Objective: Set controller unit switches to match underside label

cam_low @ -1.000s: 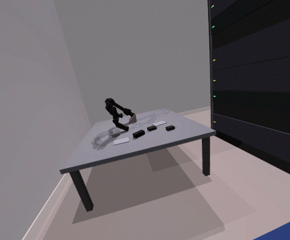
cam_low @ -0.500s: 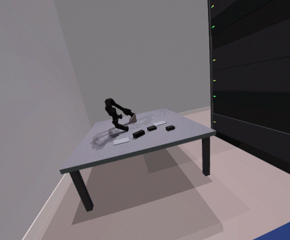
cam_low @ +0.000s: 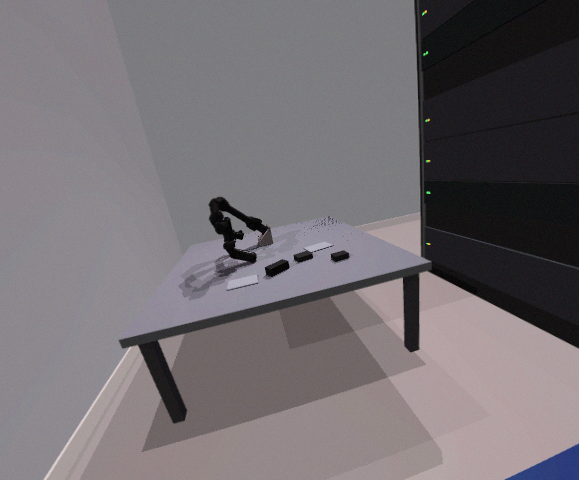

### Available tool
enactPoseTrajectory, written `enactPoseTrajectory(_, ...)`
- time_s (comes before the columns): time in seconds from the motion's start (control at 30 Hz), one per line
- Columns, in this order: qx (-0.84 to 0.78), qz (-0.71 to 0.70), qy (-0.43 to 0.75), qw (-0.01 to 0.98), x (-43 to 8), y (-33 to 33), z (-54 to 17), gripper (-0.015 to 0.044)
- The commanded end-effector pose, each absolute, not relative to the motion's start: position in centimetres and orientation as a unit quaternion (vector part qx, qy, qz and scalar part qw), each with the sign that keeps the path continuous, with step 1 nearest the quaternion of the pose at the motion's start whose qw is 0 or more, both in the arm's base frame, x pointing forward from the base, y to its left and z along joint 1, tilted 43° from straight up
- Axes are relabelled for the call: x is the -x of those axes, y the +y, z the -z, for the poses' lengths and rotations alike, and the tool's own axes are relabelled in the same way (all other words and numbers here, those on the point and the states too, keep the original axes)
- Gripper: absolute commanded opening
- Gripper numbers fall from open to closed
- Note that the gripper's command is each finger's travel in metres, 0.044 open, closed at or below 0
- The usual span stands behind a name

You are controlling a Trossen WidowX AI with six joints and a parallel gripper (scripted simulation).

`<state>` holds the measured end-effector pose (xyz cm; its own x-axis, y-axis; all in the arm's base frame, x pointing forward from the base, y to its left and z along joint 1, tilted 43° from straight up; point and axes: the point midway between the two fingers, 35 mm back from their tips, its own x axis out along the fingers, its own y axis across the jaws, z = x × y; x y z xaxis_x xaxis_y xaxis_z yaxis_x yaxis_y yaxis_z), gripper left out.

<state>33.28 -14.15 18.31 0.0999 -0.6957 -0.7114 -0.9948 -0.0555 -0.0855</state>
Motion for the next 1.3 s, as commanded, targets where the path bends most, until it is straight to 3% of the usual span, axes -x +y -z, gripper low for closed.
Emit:
enactPoseTrajectory(0.0,0.680,-0.264,0.617,0.295,-33.2,-14.1,-17.9,0.0336)
enactPoseTrajectory(1.27,0.681,-0.263,0.617,0.294,-33.5,-16.9,-16.7,0.0336)
